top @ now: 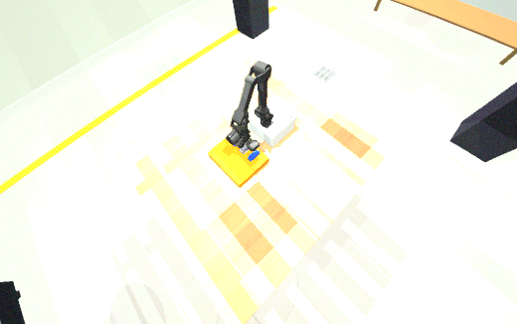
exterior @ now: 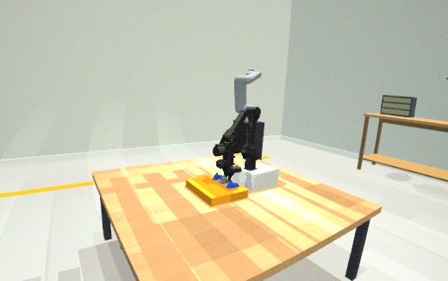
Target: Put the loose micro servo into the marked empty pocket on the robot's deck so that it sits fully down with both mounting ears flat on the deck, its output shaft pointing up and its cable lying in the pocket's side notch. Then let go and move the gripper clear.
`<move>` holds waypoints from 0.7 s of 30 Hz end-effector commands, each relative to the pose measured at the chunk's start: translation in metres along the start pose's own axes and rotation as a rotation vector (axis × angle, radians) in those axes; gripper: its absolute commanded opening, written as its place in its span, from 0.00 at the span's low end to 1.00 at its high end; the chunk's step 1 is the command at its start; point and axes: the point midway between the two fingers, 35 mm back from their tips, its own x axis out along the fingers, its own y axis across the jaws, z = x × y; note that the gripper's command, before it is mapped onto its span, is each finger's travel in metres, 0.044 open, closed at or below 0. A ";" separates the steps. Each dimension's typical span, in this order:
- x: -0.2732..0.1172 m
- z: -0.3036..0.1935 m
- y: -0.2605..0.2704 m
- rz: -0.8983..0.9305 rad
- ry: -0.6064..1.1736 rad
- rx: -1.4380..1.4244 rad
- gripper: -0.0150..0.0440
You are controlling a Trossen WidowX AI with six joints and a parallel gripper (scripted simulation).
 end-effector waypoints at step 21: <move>0.009 0.000 0.000 0.001 0.002 -0.004 0.57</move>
